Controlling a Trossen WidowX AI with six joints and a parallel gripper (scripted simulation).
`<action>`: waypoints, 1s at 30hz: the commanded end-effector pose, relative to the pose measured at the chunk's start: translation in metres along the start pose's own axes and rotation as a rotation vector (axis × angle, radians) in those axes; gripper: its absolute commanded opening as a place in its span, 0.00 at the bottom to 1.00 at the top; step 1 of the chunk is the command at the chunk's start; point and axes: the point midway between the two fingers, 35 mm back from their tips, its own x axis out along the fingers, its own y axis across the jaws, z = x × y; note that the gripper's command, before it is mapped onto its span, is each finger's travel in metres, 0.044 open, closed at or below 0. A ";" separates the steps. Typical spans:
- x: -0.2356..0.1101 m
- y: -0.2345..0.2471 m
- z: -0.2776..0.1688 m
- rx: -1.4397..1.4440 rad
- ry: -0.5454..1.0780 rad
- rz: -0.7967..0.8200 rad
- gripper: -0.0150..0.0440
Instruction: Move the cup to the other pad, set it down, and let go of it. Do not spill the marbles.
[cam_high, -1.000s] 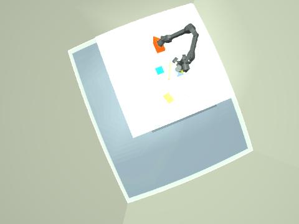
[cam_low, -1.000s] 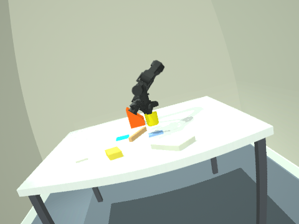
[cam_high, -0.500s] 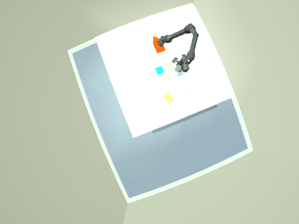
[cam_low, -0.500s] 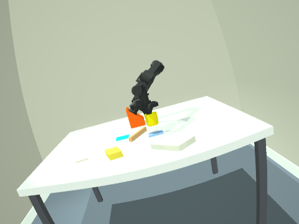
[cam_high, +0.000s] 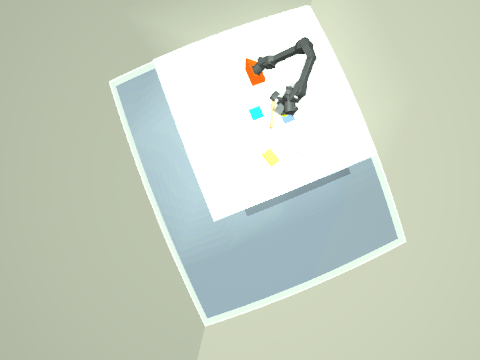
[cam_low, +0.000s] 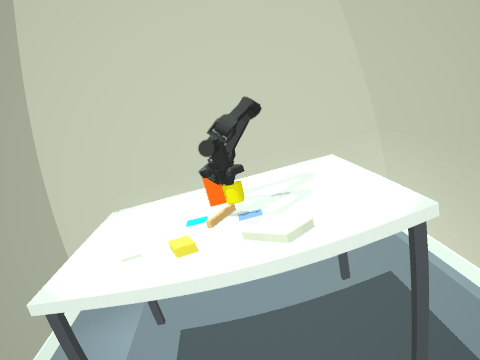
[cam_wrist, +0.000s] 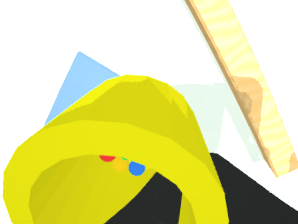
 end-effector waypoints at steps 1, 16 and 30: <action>0.000 -0.011 0.008 -0.002 -0.004 -0.001 0.25; -0.002 -0.046 0.032 -0.002 -0.006 -0.003 0.25; -0.003 -0.079 0.054 -0.001 -0.007 -0.004 0.25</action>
